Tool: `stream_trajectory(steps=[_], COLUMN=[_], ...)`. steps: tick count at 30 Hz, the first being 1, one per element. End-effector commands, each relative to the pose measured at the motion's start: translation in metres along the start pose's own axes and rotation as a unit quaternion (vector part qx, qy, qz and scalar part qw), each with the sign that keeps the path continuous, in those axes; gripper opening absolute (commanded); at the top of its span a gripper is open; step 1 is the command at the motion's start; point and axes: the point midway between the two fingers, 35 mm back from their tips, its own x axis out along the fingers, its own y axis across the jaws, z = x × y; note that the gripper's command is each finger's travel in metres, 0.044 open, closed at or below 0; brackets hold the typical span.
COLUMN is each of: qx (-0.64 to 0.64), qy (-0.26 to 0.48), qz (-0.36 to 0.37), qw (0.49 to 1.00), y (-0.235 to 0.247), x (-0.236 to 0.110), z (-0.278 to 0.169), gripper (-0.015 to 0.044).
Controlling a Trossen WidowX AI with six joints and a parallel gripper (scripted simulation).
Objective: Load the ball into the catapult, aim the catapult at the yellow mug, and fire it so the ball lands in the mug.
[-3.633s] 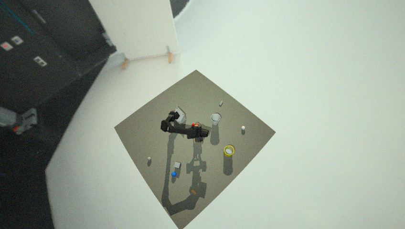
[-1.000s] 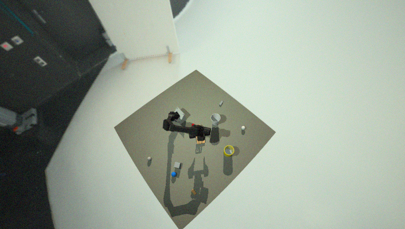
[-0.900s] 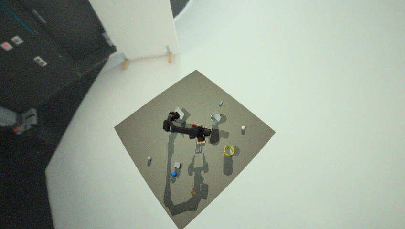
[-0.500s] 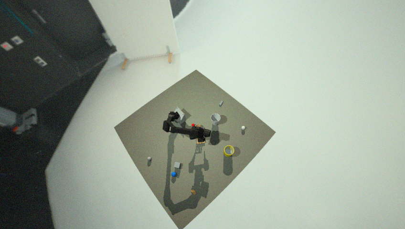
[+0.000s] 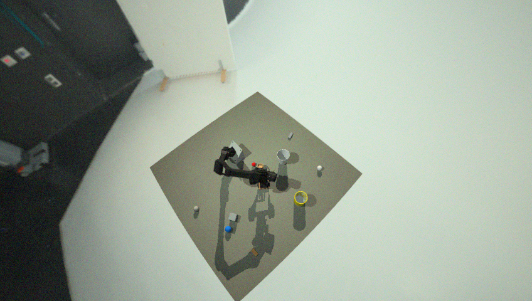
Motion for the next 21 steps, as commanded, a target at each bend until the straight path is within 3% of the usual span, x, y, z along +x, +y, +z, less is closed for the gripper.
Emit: stream_trajectory(steps=[1, 9, 20, 21], qx=[-0.004, -0.004, 0.0, 0.0], qy=[0.0, -0.001, 0.0, 0.0], qz=[-0.004, -0.004, -0.001, -0.001], qw=[1.0, 1.0, 1.0, 1.0], y=[-0.0015, -0.0022, -0.0012, -0.0012], x=[0.0074, 0.0161, 0.0133, 0.0133], z=[-0.0016, -0.0019, -0.0004, -0.0004], gripper=[0.044, 0.044, 0.0151, 0.0145])
